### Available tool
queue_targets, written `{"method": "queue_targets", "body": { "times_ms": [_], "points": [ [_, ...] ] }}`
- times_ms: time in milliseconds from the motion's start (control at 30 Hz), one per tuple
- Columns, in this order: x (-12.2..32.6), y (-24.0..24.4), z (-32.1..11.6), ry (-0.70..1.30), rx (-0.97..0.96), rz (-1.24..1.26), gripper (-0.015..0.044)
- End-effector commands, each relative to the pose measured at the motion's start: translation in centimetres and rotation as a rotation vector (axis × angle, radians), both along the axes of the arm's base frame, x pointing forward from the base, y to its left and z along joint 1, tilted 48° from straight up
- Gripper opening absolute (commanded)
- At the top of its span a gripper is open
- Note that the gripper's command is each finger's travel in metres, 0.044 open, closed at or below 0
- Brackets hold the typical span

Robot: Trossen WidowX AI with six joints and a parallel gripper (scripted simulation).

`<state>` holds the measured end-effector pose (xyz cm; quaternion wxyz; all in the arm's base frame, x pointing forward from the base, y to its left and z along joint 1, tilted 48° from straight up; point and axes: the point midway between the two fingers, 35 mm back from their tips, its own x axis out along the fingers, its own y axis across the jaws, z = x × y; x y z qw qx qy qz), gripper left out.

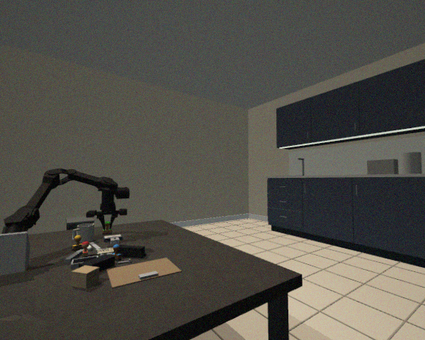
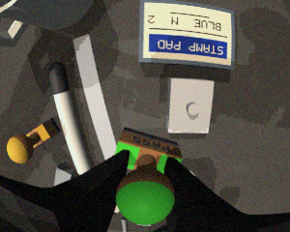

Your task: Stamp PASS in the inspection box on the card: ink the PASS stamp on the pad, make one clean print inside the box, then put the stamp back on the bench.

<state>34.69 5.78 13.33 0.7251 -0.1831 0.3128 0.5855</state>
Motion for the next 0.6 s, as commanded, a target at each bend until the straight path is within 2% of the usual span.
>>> {"method": "queue_targets", "body": {
  "times_ms": [0,567],
  "points": [
    [0.0,0.6,-0.5,0.007,0.004,-0.001,0.0000],
    [0.3,2.6,-2.4,0.006,0.006,-0.001,0.0000]
  ]
}}
